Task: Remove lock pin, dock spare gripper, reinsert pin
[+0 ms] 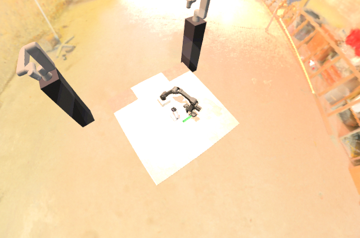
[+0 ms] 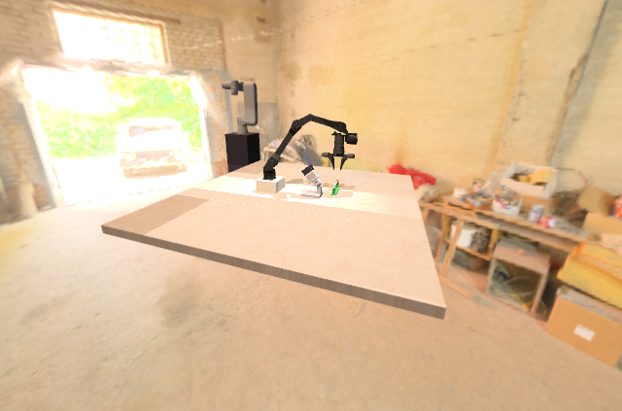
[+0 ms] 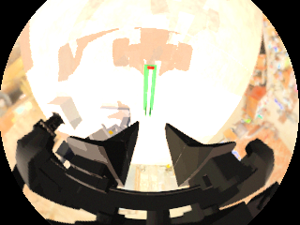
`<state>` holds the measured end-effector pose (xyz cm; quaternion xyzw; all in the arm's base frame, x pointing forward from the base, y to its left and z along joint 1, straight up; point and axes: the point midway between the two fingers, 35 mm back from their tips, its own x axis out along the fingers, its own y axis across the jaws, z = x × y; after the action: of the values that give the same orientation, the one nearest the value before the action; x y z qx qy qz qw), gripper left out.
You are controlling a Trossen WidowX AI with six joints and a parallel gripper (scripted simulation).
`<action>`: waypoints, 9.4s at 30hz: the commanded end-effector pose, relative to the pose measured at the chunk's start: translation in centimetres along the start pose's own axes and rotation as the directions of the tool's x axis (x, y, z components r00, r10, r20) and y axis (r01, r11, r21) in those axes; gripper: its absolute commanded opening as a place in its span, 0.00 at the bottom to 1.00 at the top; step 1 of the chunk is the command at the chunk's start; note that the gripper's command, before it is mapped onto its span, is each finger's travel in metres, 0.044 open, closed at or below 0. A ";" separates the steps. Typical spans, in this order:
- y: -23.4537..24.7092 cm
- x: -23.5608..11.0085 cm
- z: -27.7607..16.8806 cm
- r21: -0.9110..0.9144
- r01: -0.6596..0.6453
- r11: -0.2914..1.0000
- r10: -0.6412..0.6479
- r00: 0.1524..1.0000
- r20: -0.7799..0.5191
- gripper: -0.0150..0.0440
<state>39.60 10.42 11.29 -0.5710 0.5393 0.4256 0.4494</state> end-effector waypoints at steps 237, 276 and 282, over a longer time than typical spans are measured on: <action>9.7 9.2 -2.6 -0.016 -0.099 0.995 0.099 0.995 0.004 0.25; 9.9 8.3 -2.9 -0.021 -0.127 0.992 0.127 0.992 -0.002 0.59; 10.3 7.5 -2.4 -0.028 -0.143 0.989 0.143 0.990 -0.010 0.59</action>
<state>29.64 5.69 3.31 -0.5387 0.5763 0.4631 0.4040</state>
